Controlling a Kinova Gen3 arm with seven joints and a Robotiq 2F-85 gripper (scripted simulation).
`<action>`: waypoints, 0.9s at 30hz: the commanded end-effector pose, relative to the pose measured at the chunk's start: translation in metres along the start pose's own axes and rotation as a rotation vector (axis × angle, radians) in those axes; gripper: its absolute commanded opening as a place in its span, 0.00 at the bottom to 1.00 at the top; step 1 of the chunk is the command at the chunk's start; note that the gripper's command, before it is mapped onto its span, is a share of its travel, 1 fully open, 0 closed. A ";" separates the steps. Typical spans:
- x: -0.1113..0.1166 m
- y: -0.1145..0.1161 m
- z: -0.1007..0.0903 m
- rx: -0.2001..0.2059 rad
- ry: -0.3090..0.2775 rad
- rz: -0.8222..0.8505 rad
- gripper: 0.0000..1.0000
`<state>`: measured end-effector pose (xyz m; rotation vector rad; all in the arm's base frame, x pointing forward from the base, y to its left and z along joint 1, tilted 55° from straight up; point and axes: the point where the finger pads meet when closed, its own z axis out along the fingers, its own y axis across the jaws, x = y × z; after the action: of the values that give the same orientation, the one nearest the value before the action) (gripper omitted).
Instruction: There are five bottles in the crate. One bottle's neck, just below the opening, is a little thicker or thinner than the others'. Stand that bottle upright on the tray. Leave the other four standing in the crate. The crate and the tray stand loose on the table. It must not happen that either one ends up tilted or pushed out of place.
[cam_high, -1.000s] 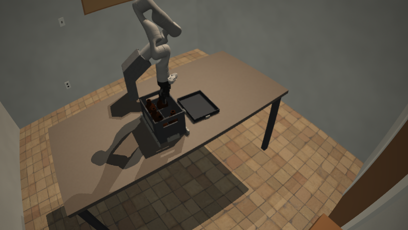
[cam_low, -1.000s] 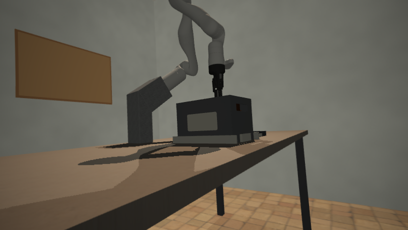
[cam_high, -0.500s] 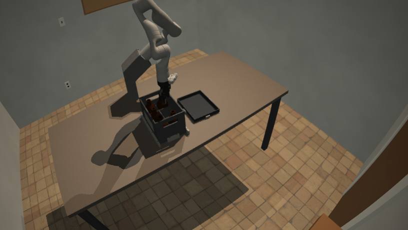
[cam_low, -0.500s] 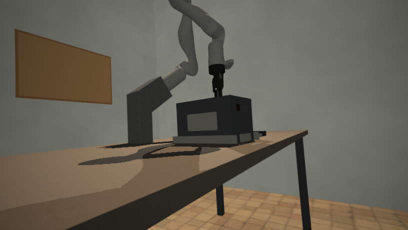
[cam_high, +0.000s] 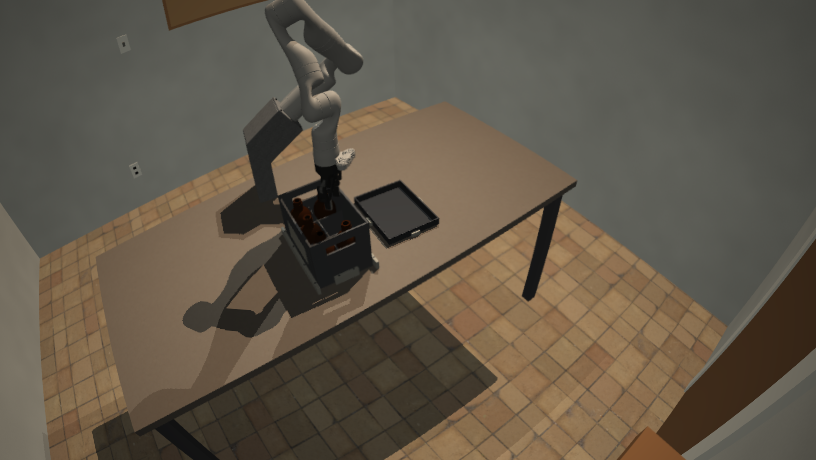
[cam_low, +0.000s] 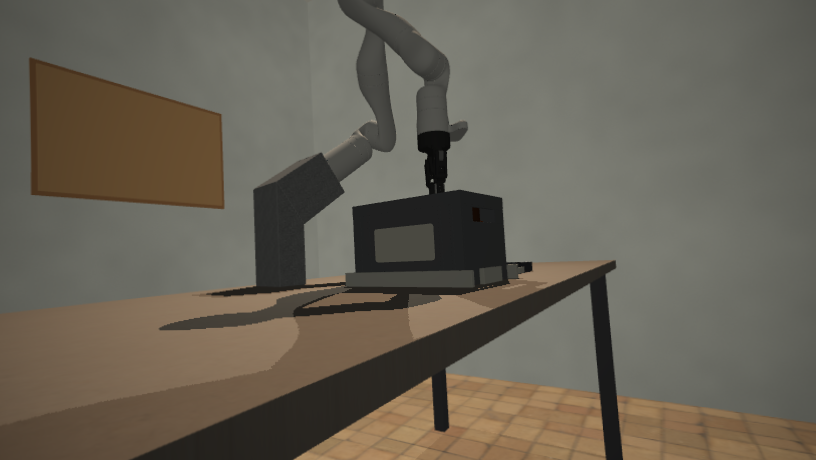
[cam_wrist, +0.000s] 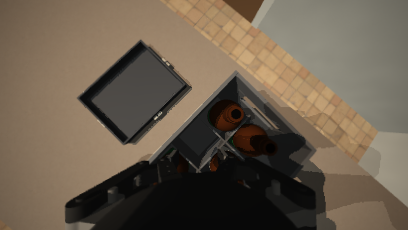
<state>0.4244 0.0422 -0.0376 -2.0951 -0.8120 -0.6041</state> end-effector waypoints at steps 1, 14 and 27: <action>0.000 -0.001 0.003 0.002 -0.001 -0.001 0.64; 0.000 -0.001 0.017 0.002 -0.001 -0.001 0.64; 0.000 -0.001 0.031 0.002 -0.001 -0.001 0.64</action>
<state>0.4285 0.0654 -0.0543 -2.0957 -0.8114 -0.6044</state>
